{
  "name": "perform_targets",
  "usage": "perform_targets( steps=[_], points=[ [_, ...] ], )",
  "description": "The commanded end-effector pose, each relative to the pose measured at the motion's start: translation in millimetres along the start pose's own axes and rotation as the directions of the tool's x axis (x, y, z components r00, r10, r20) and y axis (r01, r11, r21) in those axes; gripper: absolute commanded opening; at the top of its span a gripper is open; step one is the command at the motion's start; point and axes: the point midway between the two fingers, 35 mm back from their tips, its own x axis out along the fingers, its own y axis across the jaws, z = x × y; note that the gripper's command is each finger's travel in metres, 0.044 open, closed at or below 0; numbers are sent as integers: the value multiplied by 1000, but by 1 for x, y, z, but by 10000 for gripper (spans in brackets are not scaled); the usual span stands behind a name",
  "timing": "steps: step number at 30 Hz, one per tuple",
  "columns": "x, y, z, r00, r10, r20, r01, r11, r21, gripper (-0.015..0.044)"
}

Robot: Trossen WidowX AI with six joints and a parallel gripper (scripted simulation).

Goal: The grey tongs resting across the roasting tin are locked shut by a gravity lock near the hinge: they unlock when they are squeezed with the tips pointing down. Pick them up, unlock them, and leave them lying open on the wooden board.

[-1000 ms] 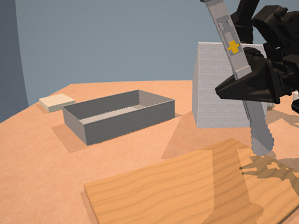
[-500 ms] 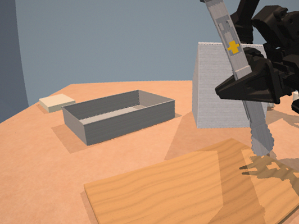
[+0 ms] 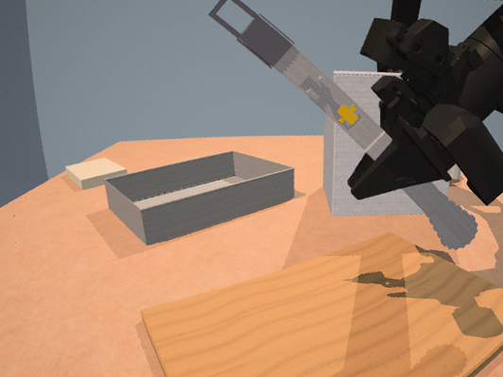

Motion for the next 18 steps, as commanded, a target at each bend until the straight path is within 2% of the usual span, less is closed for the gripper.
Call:
perform_targets(
  steps=[1,7,13,16,18],
  points=[
    [2,2,7,983,1,-185,-2,1000,-4,-150],
    [4,2,14,904,16,-426,-19,1000,-4,-150],
    [1,1,24,771,60,-634,-62,998,20,-150],
    [-1,0,30,708,85,-701,-82,996,37,-150],
    [-1,0,30,703,86,-706,-84,996,39,-150]
  ],
)
